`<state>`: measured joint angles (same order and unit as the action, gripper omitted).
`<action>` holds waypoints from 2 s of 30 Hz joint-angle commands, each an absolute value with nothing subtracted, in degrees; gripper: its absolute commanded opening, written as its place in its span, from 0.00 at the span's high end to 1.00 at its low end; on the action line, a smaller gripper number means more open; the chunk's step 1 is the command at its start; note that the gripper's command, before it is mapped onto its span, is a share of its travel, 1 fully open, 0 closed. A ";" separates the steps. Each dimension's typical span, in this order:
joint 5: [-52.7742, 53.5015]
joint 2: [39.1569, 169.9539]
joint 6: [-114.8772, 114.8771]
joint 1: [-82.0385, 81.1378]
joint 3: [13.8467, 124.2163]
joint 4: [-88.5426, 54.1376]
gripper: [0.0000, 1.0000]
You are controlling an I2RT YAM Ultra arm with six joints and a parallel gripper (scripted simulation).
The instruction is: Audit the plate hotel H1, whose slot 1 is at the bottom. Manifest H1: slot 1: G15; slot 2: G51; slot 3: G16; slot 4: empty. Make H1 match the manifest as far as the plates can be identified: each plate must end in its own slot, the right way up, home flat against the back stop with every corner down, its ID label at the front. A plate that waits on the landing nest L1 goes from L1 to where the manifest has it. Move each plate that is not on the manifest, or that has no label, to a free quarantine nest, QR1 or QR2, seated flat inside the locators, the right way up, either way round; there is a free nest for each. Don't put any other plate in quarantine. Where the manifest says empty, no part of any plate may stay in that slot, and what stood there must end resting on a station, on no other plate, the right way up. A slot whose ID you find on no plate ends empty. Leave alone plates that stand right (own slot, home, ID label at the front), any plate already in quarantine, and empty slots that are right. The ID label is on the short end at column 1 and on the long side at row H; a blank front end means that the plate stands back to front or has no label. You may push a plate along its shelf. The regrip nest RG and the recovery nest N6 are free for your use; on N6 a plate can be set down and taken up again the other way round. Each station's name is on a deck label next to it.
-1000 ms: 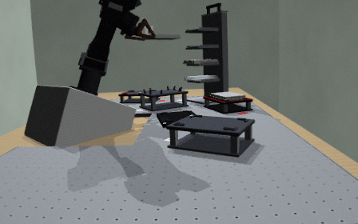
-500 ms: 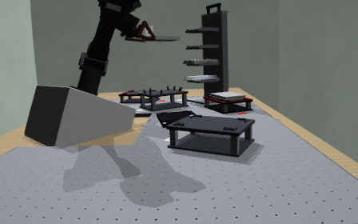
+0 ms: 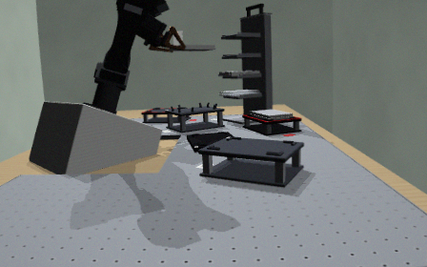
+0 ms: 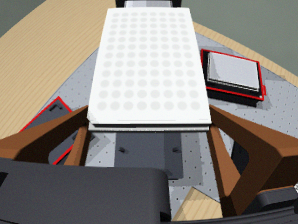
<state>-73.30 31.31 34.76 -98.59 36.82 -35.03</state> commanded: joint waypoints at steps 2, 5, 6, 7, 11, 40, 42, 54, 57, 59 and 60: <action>-73.24 31.10 33.87 -98.32 36.66 -33.44 0.14; -72.96 30.92 33.36 -98.01 36.19 -32.66 0.14; -72.87 30.86 33.19 -97.90 36.04 -32.41 0.14; -72.77 30.81 33.03 -97.80 35.88 -32.15 0.14; -72.49 30.65 32.55 -97.48 35.42 -31.40 0.14; -70.18 29.56 29.13 -94.93 31.68 -25.48 0.14; -70.01 29.49 28.90 -94.74 31.40 -25.05 0.14; -69.12 29.21 27.82 -93.77 30.03 -22.95 0.14; -68.85 29.13 27.52 -93.49 29.63 -22.34 0.14; -68.68 29.09 27.32 -93.30 29.36 -21.94 0.14; -68.59 29.07 27.22 -93.21 29.23 -21.74 0.14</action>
<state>-68.51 29.17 27.53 -93.25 29.04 -22.74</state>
